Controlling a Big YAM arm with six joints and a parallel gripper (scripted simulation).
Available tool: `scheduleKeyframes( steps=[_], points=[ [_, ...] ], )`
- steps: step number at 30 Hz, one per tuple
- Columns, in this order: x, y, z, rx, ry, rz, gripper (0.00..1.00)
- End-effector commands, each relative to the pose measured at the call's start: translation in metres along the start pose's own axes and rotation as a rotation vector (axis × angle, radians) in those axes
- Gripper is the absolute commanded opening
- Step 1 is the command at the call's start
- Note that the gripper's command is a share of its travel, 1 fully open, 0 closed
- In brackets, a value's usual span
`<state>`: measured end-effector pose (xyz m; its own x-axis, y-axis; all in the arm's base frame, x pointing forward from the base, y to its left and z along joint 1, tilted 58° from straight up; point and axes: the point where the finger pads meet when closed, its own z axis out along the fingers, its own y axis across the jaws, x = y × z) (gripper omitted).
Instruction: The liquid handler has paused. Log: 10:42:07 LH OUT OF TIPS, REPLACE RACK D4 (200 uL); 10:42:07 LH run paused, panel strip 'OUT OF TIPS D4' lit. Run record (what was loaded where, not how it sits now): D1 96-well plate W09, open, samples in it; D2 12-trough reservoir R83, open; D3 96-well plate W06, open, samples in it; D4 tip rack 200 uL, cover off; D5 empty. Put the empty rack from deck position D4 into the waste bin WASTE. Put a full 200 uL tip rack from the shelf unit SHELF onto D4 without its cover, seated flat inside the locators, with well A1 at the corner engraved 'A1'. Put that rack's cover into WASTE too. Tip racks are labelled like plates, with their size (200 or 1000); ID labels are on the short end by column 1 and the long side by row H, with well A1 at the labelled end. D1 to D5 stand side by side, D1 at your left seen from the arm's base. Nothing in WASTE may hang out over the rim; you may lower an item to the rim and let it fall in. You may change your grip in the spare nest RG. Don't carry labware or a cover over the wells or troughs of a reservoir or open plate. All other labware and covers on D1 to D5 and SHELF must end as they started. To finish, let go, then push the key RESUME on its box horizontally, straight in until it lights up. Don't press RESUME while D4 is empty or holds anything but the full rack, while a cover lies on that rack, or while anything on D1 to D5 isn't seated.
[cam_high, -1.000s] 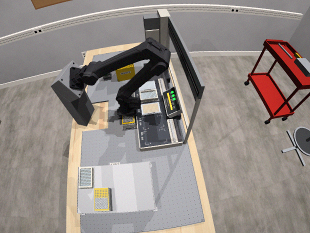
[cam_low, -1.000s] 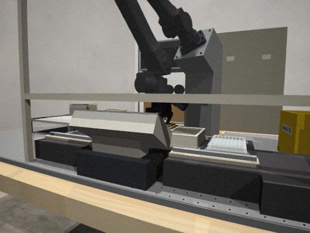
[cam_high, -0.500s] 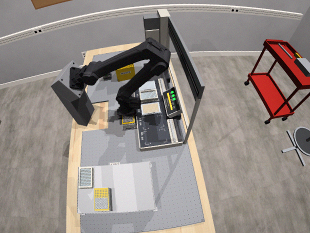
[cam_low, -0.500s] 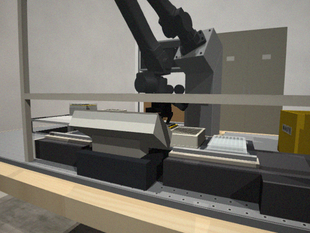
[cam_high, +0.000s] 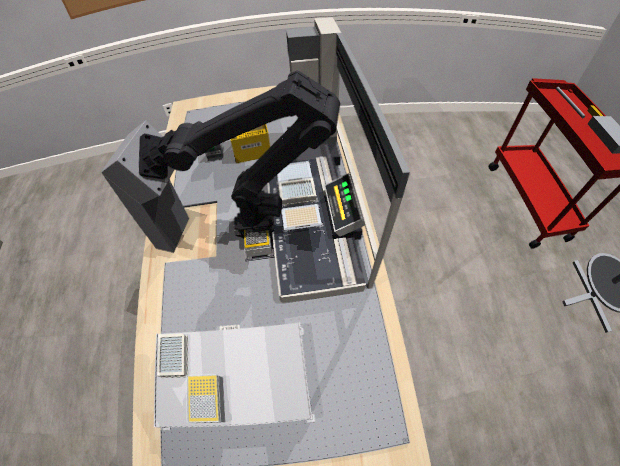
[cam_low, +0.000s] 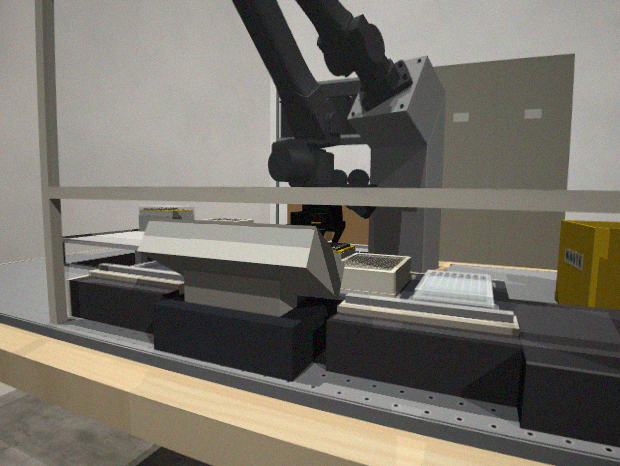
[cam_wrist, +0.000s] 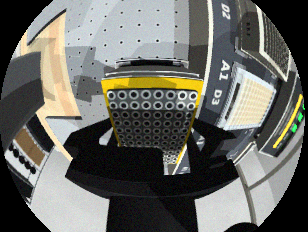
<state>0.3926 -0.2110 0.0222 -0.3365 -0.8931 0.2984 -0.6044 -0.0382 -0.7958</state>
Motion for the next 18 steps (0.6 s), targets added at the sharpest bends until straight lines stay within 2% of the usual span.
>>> scheduleKeyframes(
  steps=[1, 18],
  points=[
    [-0.006, 0.015, -0.018, -0.022, -0.013, -0.01, 0.0],
    [-0.008, 0.014, -0.042, -0.019, -0.015, 0.001, 0.0]
  ],
)
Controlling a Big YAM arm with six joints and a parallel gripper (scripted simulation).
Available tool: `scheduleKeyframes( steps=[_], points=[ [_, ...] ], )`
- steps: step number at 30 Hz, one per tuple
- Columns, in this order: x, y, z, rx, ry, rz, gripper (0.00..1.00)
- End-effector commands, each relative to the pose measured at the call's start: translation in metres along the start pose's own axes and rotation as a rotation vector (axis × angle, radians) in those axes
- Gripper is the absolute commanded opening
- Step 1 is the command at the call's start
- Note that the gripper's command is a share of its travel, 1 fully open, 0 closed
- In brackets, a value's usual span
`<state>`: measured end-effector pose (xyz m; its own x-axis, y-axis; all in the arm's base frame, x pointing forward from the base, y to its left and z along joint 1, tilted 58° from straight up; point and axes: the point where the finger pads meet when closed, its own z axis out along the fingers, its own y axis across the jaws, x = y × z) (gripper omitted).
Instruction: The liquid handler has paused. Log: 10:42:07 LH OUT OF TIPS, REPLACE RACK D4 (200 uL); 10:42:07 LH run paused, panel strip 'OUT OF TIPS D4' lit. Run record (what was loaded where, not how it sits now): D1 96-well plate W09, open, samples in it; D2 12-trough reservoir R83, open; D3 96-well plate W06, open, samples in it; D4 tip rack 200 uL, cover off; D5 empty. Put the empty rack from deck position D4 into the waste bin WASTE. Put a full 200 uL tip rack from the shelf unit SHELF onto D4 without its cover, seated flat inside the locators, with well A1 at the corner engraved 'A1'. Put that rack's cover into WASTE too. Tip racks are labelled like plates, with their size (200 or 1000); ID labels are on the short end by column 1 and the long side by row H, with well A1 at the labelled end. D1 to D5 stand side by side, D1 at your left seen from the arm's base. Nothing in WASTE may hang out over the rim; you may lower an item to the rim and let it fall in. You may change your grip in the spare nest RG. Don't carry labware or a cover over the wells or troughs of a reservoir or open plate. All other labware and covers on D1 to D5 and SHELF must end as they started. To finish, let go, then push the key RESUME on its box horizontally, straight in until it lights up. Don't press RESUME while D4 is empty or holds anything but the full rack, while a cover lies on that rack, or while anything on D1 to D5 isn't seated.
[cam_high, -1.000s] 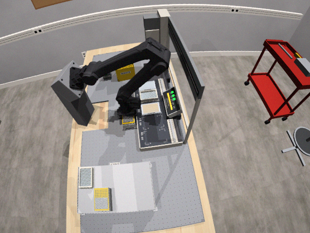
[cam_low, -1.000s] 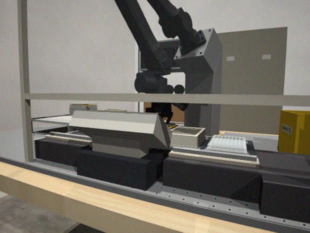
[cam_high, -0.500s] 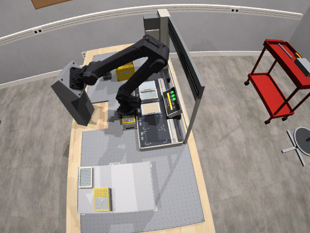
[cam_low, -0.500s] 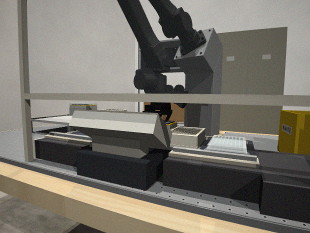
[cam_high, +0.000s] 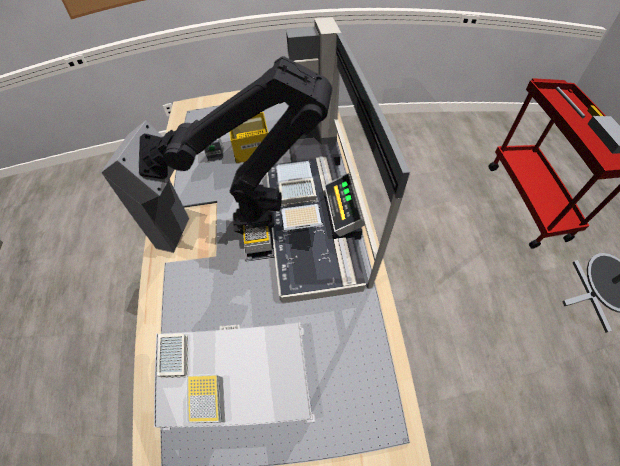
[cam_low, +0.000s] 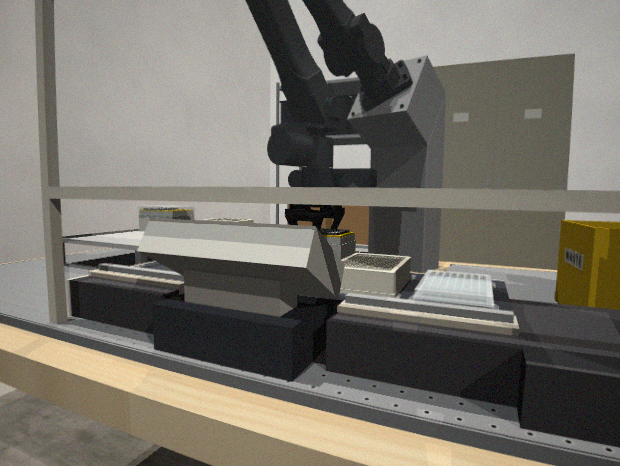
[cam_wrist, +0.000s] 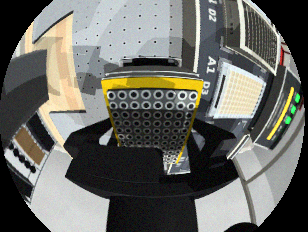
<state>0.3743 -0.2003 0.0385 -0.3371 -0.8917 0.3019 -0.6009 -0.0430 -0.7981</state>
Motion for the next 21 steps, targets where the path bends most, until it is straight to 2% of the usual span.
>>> scheduleKeyframes(
  steps=[1, 21],
  points=[
    [-0.01, 0.016, -0.017, -0.025, -0.018, 0.004, 0.0],
    [-0.009, 0.015, -0.045, -0.021, -0.016, 0.004, 0.0]
  ],
)
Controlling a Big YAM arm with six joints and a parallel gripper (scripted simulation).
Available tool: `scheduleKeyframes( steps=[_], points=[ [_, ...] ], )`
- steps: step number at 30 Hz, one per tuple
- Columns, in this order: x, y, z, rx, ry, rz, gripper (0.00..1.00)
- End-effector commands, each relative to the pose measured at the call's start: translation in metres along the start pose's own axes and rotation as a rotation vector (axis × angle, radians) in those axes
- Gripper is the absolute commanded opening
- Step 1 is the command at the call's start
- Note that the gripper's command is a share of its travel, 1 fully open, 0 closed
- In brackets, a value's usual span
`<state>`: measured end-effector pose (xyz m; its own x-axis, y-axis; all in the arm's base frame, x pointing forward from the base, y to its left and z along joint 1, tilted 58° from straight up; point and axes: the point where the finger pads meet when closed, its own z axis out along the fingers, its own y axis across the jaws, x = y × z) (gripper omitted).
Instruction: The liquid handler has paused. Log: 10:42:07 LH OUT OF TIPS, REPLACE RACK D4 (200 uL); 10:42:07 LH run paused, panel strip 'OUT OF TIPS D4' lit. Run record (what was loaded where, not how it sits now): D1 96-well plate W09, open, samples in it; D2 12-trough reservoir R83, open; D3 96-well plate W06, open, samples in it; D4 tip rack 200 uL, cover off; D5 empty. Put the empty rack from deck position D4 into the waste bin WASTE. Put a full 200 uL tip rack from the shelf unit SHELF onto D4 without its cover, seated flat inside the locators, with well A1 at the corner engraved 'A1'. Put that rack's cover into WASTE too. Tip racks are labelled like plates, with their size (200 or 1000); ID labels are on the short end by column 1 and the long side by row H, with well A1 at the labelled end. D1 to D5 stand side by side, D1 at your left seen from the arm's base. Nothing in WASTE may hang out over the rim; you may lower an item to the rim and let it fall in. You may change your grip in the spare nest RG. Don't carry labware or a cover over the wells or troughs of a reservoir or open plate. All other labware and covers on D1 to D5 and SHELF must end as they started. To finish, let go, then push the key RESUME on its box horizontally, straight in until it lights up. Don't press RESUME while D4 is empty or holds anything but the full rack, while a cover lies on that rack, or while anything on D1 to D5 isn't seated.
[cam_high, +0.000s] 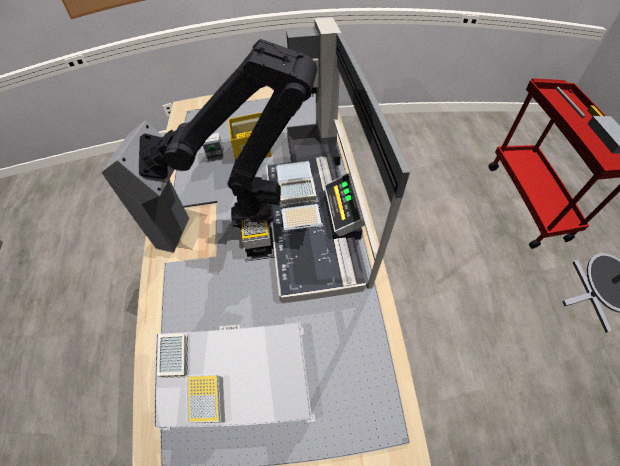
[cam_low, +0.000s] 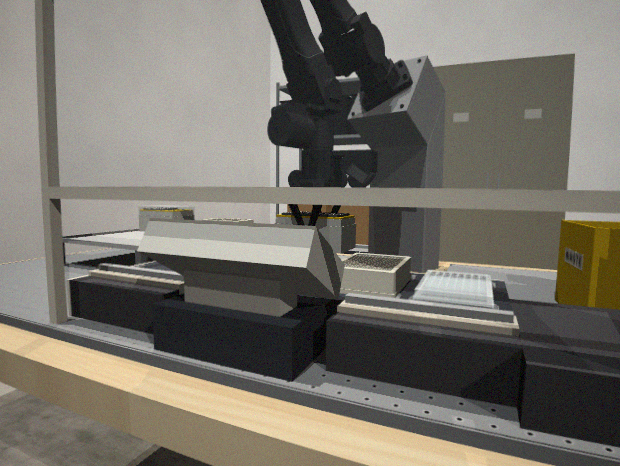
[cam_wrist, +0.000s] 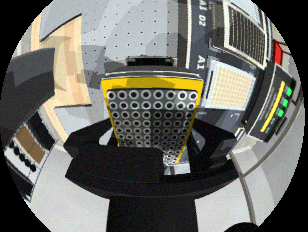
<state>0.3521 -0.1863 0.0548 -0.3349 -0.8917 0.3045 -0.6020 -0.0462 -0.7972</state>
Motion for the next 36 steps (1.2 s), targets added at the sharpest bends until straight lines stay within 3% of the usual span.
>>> scheduleKeyframes(
  steps=[1, 36],
  points=[
    [-0.009, 0.015, -0.016, -0.021, -0.016, 0.007, 0.0],
    [-0.007, 0.01, -0.064, -0.011, -0.013, 0.008, 0.0]
  ],
)
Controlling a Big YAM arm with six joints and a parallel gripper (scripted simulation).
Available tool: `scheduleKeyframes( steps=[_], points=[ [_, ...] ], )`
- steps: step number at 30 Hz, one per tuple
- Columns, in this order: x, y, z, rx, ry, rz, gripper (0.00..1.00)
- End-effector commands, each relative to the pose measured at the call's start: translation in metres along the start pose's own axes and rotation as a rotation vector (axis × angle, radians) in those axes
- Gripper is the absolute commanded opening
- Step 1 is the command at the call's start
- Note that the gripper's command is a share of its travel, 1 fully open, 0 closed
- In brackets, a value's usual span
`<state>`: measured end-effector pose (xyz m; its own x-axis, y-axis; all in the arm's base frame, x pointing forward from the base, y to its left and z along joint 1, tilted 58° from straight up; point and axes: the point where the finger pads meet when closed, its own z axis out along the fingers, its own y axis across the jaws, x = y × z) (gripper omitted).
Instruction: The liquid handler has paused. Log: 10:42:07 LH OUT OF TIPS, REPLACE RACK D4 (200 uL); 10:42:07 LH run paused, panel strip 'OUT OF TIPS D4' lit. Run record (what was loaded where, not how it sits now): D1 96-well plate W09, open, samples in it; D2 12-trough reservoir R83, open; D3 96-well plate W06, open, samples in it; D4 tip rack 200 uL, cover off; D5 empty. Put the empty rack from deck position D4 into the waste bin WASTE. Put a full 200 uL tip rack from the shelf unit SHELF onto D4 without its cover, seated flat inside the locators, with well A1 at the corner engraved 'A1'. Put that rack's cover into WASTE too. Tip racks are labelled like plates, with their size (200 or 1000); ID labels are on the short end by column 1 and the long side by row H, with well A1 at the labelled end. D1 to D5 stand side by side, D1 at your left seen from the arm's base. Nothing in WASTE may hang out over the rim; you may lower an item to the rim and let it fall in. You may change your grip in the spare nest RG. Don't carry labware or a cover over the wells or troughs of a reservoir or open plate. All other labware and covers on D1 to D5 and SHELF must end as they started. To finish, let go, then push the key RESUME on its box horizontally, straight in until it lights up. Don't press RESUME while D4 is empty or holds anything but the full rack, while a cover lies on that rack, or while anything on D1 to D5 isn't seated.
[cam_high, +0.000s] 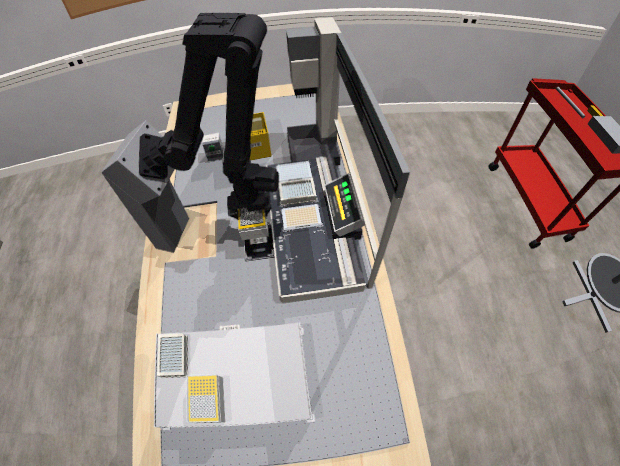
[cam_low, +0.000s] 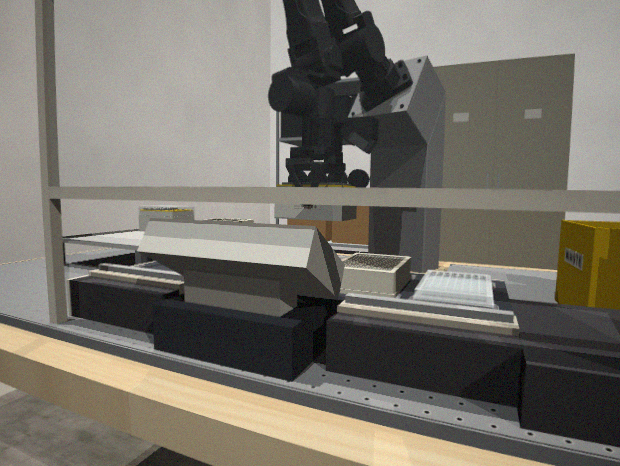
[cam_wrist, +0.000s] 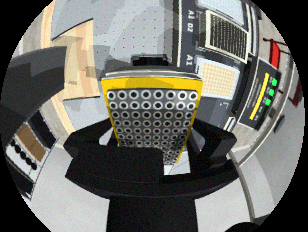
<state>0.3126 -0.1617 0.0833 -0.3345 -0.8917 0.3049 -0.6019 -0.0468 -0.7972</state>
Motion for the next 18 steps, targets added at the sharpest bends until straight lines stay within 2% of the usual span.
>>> scheduleKeyframes(
  steps=[1, 18],
  points=[
    [-0.006, 0.01, -0.011, -0.011, -0.012, 0.009, 0.0],
    [-0.005, 0.005, -0.034, -0.003, -0.01, 0.01, 0.0]
  ],
)
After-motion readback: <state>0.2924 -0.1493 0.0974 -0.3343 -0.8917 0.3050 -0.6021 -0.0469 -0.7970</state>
